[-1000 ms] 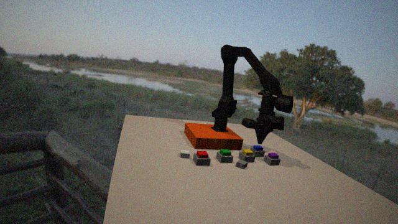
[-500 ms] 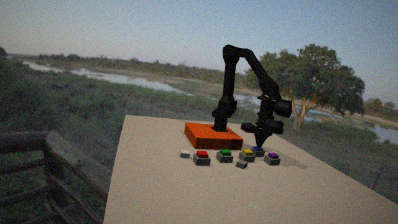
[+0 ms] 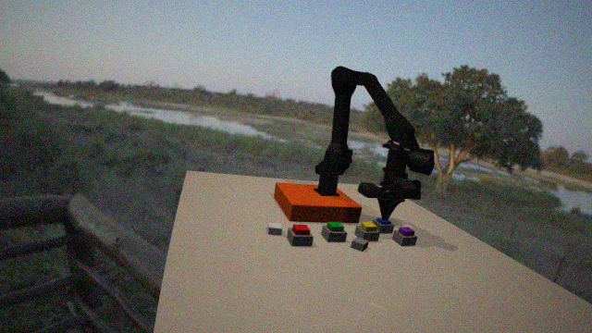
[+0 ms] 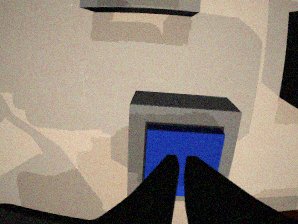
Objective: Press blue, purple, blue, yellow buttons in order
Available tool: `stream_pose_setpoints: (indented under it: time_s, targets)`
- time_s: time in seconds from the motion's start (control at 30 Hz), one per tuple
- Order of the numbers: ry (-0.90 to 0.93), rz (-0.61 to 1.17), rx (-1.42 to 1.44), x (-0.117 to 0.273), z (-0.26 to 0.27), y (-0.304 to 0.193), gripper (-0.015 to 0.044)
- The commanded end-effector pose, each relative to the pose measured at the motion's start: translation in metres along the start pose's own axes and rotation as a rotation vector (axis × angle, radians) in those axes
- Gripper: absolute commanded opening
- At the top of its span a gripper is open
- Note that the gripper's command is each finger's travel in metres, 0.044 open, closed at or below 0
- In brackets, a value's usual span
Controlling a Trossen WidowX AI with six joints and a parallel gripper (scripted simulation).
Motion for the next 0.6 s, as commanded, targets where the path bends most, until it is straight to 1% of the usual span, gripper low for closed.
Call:
stream_pose_setpoints:
  time_s: [0.0, 0.13, 0.27, 0.43, 0.57]
  targets:
    - [-0.001, 0.0, -0.001, 0.005, 0.0, 0.0, 0.002]
    - [-0.003, 0.001, -0.002, 0.031, 0.0, 0.0, 0.002]
    - [-0.003, 0.001, -0.002, 0.035, 0.0, 0.0, 0.002]
    - [-0.003, 0.001, -0.002, 0.092, 0.0, 0.0, 0.002]
    - [-0.003, 0.001, -0.002, 0.094, 0.0, 0.0, 0.002]
Point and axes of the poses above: the point midway between the two fingers, 35 mm back from their tips, its own x axis back along the fingers, its own z axis across the jaws, y = z × x, the point moved 4 cm from there along x, back along the fingers, and after that the axes turned 6 degrees about -x, right-handed, at the moved point
